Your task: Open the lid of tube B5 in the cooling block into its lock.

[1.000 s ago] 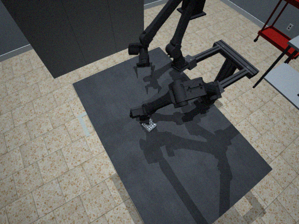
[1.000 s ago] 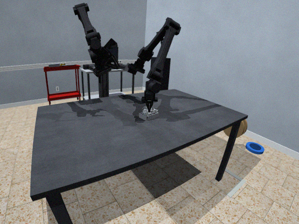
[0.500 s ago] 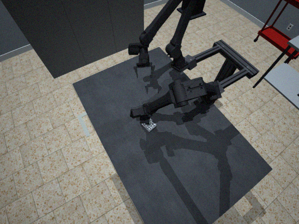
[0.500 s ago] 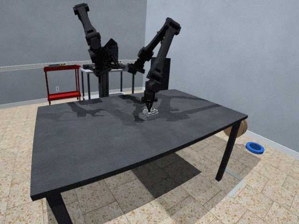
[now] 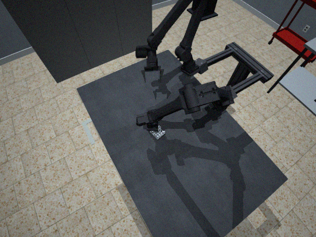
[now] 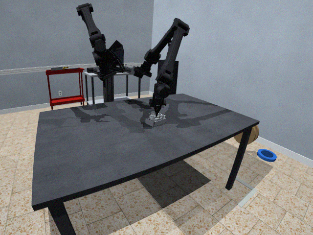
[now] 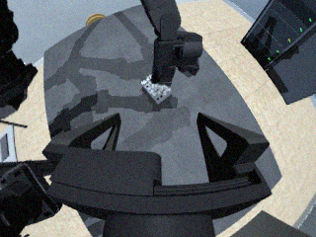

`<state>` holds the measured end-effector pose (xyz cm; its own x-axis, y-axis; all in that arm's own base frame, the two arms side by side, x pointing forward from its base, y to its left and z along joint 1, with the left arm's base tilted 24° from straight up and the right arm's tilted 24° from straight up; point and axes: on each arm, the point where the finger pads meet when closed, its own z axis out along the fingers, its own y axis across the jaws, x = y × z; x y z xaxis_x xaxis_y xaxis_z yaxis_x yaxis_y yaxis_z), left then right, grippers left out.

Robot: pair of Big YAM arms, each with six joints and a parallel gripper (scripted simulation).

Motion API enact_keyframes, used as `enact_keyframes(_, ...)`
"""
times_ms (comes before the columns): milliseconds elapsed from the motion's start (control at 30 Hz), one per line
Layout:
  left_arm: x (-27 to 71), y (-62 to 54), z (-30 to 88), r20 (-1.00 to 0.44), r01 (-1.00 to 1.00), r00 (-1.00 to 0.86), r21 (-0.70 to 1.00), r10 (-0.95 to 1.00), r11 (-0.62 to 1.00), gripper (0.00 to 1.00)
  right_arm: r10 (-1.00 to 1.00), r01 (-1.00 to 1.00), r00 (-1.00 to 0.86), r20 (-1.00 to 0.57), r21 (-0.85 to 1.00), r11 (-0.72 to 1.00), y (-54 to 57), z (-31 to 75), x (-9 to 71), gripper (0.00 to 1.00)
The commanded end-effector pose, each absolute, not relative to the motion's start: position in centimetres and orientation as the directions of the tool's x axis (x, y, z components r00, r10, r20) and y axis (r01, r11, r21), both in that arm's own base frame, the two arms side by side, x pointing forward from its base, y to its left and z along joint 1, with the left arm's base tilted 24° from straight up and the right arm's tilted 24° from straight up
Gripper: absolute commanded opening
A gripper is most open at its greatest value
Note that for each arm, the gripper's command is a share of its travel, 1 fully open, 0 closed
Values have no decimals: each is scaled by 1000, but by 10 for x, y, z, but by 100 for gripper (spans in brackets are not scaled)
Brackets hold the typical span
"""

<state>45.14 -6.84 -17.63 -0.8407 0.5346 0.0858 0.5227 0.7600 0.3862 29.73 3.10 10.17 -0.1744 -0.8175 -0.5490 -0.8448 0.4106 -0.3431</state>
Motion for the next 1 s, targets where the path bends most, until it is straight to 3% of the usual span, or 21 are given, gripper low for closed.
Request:
enact_keyframes(0, 449, -81, -161, 74, 511, -847, 388, 526, 768, 0, -809, -837, -135, -572, -372, 402, 37, 122, 317, 100)
enact_keyframes(367, 439, -95, -124, 75, 513, -846, 387, 528, 767, 0, -766, -855, -55, -641, -366, 368, 65, 137, 331, 100)
enact_keyframes(967, 438, -114, -155, 26, 533, -817, 415, 576, 738, 0, -803, -873, -74, -592, -351, 339, 74, 127, 341, 100)
